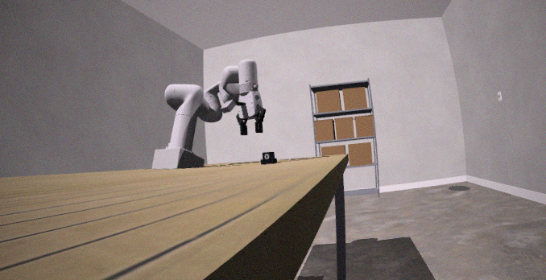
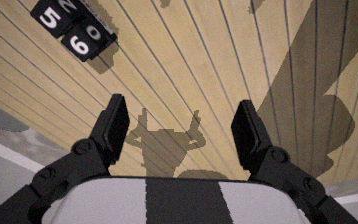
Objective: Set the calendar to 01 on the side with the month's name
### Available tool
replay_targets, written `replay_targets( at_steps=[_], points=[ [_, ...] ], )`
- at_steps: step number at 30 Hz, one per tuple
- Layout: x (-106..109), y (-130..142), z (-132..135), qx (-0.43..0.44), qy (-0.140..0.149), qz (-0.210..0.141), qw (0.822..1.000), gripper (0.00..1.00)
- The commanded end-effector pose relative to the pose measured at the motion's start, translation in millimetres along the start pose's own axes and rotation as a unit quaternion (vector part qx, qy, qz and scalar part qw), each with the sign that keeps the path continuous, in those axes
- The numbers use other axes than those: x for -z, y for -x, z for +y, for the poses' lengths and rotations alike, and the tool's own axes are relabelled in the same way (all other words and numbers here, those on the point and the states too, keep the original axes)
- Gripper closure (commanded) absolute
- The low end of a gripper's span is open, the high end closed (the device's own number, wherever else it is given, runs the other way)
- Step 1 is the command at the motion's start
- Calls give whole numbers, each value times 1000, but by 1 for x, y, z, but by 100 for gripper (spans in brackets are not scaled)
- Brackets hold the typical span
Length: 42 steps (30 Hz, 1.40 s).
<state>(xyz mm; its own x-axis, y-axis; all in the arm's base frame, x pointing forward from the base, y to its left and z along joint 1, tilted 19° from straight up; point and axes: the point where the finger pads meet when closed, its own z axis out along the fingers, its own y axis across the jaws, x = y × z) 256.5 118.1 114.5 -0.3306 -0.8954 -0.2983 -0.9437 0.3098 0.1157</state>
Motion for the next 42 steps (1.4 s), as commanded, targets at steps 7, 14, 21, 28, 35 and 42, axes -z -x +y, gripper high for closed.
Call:
replay_targets(
  at_steps=[7,14,21,28,35,42],
  points=[
    [-9,0,0,4,-1,-1,1000,0],
    [-40,0,0,4,-1,-1,1000,0],
    [-56,0,0,4,-1,-1,1000,0],
    [-60,-1,0,4,-1,-1,1000,0],
    [-75,0,0,4,-1,-1,1000,0],
    [-87,0,0,4,-1,-1,1000,0]
  ],
)
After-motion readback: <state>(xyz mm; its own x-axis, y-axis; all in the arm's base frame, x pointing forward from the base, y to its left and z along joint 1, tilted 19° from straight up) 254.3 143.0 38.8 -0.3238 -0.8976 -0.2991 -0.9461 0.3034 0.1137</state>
